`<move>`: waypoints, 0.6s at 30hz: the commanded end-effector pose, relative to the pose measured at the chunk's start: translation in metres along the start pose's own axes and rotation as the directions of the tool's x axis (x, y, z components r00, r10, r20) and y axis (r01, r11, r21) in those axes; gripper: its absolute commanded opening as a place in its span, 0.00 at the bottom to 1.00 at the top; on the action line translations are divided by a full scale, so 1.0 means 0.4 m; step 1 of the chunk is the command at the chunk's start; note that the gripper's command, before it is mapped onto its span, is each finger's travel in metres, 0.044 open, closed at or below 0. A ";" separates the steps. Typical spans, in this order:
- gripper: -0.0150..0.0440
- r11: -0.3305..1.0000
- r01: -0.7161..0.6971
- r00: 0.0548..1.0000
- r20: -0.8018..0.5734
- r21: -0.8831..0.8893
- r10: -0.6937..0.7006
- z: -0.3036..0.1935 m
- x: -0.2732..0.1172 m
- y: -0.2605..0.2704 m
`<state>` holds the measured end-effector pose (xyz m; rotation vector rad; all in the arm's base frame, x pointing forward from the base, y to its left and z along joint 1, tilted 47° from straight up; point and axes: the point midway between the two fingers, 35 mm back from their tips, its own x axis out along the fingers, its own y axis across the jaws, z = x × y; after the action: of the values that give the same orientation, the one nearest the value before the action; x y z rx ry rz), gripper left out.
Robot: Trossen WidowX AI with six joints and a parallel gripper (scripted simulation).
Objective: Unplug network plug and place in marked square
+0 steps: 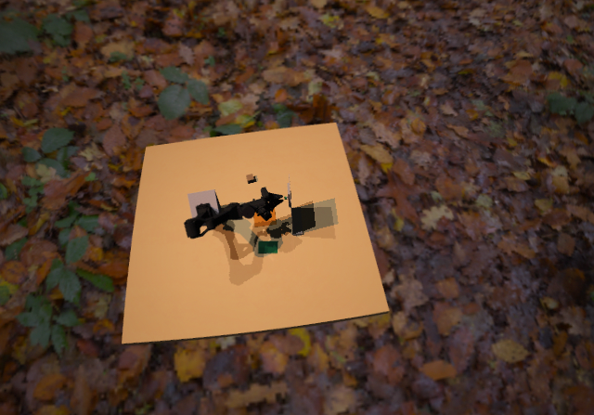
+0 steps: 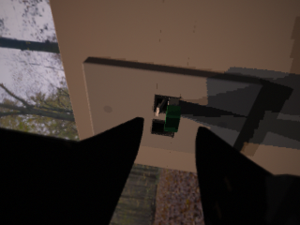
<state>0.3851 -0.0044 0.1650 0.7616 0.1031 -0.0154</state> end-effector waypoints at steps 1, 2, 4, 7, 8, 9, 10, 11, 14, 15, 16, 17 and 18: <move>0.52 1.000 -0.008 1.000 -0.001 -0.003 0.008 0.005 0.020 0.003; 0.52 1.000 -0.008 1.000 -0.001 -0.003 0.008 0.006 0.023 0.003; 0.52 1.000 -0.009 1.000 -0.001 -0.003 0.009 0.007 0.030 0.003; 0.52 1.000 -0.009 1.000 -0.001 -0.004 0.009 0.009 0.041 0.002; 0.52 1.000 -0.009 1.000 -0.001 -0.004 0.009 0.010 0.044 0.001; 0.52 1.000 -0.009 1.000 -0.001 -0.004 0.009 0.010 0.046 0.001; 0.52 1.000 -0.009 1.000 -0.001 -0.004 0.009 0.010 0.046 0.001; 0.52 1.000 -0.009 1.000 -0.001 -0.004 0.009 0.010 0.046 0.001; 0.48 1.000 -0.009 1.000 -0.001 -0.004 0.009 0.010 0.046 0.001; 0.47 1.000 -0.009 1.000 -0.001 -0.004 0.009 0.010 0.046 0.001; 0.46 1.000 -0.009 1.000 -0.001 -0.004 0.009 0.010 0.046 0.001; 0.45 1.000 -0.009 1.000 -0.001 -0.004 0.009 0.010 0.046 0.001; 0.44 1.000 -0.009 1.000 -0.001 -0.004 0.009 0.010 0.046 0.001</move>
<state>0.4025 -0.0074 0.1652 0.7614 0.1023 -0.0151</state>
